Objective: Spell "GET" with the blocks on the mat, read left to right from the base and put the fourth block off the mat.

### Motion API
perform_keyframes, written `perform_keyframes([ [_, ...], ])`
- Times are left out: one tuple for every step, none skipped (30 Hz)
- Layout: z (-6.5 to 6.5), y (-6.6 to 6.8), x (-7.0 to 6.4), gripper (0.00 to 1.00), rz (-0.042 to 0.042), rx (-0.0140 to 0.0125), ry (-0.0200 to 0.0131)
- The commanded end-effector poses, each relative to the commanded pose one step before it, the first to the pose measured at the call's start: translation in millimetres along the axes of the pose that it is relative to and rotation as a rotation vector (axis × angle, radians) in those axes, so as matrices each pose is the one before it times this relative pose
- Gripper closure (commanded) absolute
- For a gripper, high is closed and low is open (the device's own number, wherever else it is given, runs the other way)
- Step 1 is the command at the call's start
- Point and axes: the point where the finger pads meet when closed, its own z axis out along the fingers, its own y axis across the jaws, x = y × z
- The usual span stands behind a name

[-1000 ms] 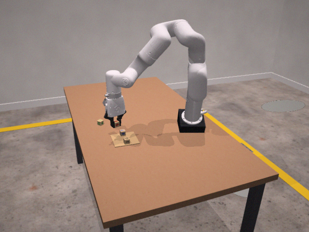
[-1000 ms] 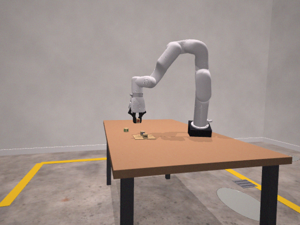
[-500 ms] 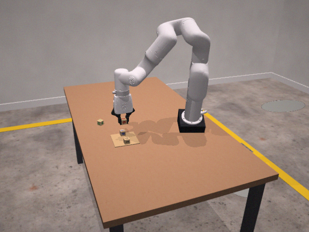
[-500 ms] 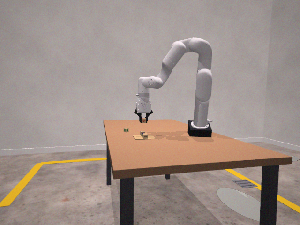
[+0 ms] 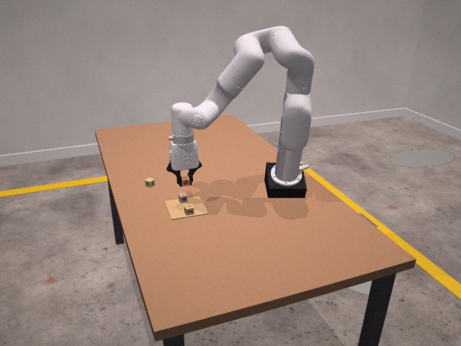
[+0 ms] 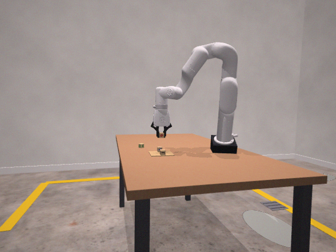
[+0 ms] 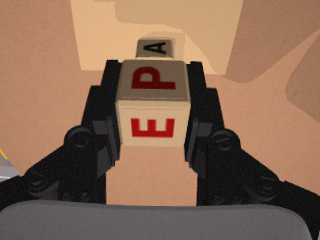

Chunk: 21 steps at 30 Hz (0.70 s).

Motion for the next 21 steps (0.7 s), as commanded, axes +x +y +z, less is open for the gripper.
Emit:
perform_keyframes([
  [10.16, -1.1, 0.61, 0.73, 0.00063, 0.00288, 0.00267],
  [3.69, 0.01, 0.03, 0.73, -0.00001, 0.0, -0.00001],
  [4.02, 0.01, 0.03, 0.73, 0.0, 0.0, 0.0],
  [4.29, 0.02, 0.04, 0.73, 0.0, 0.0, 0.00001],
  [4.5, 0.02, 0.04, 0.73, 0.0, 0.0, 0.00001],
  [4.66, 0.02, 0.04, 0.73, 0.0, 0.0, 0.00001],
  [4.76, 0.02, 0.04, 0.73, 0.0, 0.0, 0.0],
  [4.8, 0.02, 0.04, 0.73, 0.0, 0.0, 0.0],
  [0.0, 0.0, 0.0, 0.73, 0.0, 0.0, 0.0],
  [0.0, 0.0, 0.0, 0.73, 0.0, 0.0, 0.0],
  [4.8, 0.02, 0.04, 0.73, 0.0, 0.0, 0.0],
  [4.74, 0.01, 0.04, 0.73, 0.0, 0.0, 0.0],
  [4.64, 0.01, 0.04, 0.73, 0.0, 0.0, 0.0],
  [4.49, 0.01, 0.04, 0.73, 0.0, 0.0, 0.0],
  [4.3, 0.01, 0.04, 0.73, 0.0, 0.0, 0.0],
  [4.06, 0.01, 0.03, 0.73, 0.0, 0.0, 0.0],
  [3.79, 0.02, 0.03, 0.73, 0.0, 0.0, 0.00001],
  [3.48, 0.02, 0.03, 0.73, 0.00001, -0.00001, 0.00001],
  [3.14, 0.0, 0.02, 0.73, -0.00001, 0.00001, -0.00001],
  [2.78, 0.02, 0.03, 0.73, 0.00001, -0.00001, 0.00001],
  [2.4, 0.0, 0.02, 0.73, -0.00001, 0.00001, -0.00001],
])
